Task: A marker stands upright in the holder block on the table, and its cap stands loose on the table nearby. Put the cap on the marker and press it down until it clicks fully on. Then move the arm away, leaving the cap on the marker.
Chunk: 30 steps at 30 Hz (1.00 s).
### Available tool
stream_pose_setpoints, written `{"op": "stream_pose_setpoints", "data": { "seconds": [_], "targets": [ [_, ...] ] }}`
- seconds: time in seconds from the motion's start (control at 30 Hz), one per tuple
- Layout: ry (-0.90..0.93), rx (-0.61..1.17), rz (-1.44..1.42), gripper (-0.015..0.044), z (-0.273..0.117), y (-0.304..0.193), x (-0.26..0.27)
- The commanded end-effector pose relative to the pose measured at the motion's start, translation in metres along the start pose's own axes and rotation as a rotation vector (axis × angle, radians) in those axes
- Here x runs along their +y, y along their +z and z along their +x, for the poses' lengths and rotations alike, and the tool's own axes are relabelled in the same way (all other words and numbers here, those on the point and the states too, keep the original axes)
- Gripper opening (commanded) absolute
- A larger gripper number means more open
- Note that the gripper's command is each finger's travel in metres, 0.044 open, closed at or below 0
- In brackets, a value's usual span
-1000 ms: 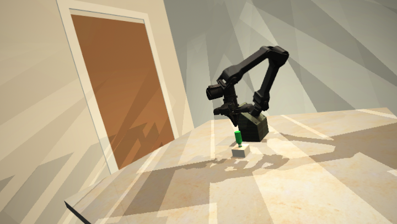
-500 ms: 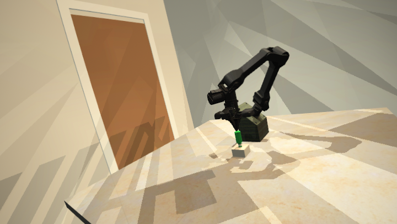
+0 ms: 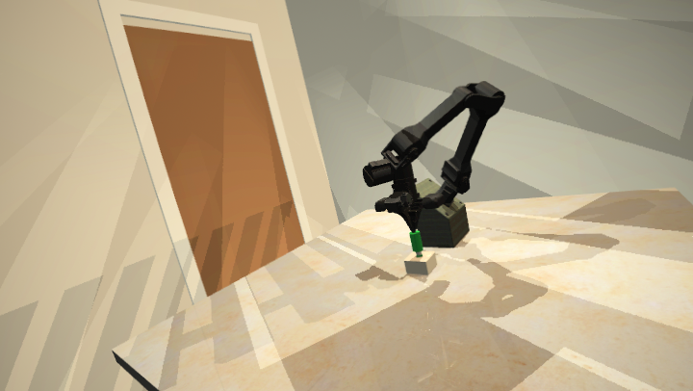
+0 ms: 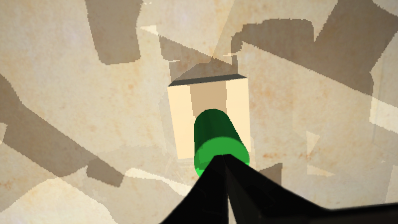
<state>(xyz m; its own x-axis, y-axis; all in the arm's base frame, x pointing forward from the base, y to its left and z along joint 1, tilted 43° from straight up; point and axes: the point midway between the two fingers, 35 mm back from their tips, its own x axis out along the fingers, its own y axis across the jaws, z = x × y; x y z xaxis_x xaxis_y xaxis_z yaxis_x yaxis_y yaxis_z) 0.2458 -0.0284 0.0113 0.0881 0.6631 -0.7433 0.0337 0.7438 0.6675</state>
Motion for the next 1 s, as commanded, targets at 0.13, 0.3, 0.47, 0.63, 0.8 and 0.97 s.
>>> {"op": "stream_pose_setpoints", "data": {
  "seconds": [0.13, 0.3, 0.47, 0.63, 0.8, 0.97],
  "targets": [
    [-0.006, 0.0, 0.0, 0.0, -0.068, 0.003, -0.003],
    [-0.004, 0.002, 0.001, 0.0, -0.09, 0.0, -0.001],
    [-0.004, 0.002, 0.001, 0.0131, -0.09, 0.0, -0.001],
    [-0.004, 0.002, 0.001, 0.0263, -0.09, 0.0, -0.001],
    [-0.004, 0.002, 0.001, 0.0394, -0.09, 0.0, -0.001],
    [-0.004, 0.002, 0.001, 0.044, -0.09, 0.0, -0.001]
  ]
}}
